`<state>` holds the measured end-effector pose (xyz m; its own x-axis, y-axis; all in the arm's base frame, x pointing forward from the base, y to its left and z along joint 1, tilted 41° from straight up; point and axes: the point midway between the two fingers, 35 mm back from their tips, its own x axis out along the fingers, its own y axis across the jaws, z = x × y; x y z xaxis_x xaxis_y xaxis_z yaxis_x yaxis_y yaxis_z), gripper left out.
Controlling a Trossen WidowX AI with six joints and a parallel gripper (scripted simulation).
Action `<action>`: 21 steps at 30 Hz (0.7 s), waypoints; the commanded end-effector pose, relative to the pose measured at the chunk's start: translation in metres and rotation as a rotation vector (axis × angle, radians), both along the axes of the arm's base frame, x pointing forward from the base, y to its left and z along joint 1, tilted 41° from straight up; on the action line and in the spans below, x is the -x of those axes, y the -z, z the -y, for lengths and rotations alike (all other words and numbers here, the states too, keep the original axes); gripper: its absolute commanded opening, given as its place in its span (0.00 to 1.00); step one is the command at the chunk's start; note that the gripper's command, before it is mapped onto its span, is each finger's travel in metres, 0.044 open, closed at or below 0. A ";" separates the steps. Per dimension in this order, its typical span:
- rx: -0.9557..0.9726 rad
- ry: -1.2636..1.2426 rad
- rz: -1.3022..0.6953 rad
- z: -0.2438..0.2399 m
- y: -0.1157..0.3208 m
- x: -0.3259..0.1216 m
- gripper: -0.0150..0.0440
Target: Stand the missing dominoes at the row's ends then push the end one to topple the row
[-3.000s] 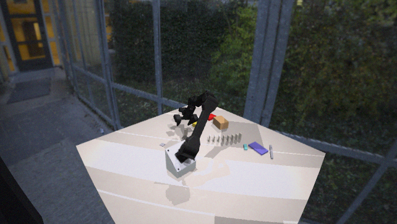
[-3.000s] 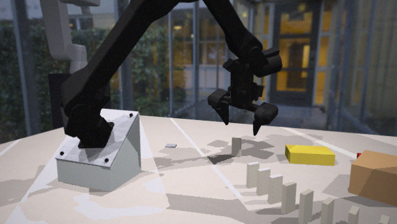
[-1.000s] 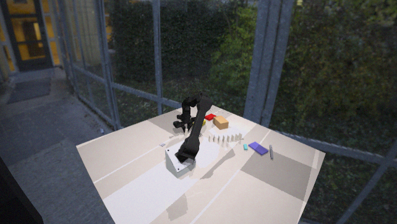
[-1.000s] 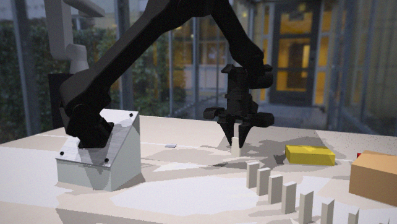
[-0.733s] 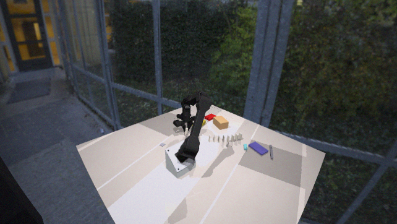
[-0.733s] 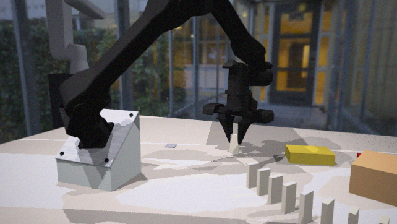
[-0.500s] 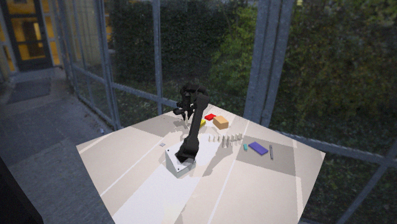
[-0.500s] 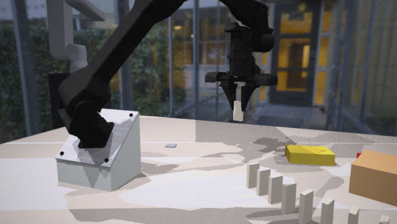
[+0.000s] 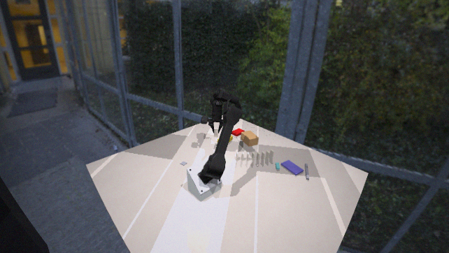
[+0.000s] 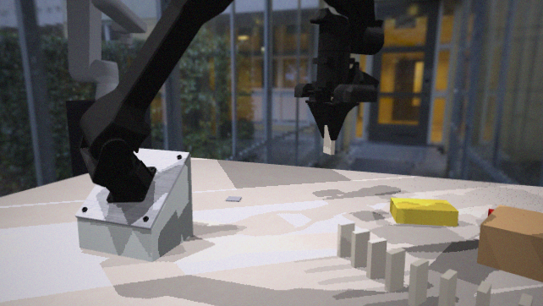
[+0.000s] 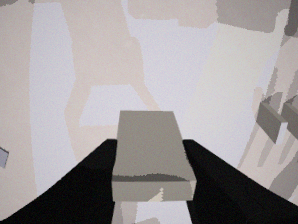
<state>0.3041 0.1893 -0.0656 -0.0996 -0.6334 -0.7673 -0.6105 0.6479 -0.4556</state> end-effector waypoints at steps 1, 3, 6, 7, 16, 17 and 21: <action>0.050 0.463 0.402 0.034 -0.035 -0.015 0.44; 0.072 0.633 0.542 0.047 -0.045 -0.018 0.44; 0.106 0.886 0.753 0.068 -0.060 -0.020 0.44; 0.116 0.958 0.813 0.074 -0.064 -0.021 0.44; 0.147 1.176 0.997 0.092 -0.076 -0.021 0.44; 0.147 1.176 0.997 0.092 -0.076 -0.021 0.44; 0.147 1.176 0.997 0.092 -0.076 -0.021 0.44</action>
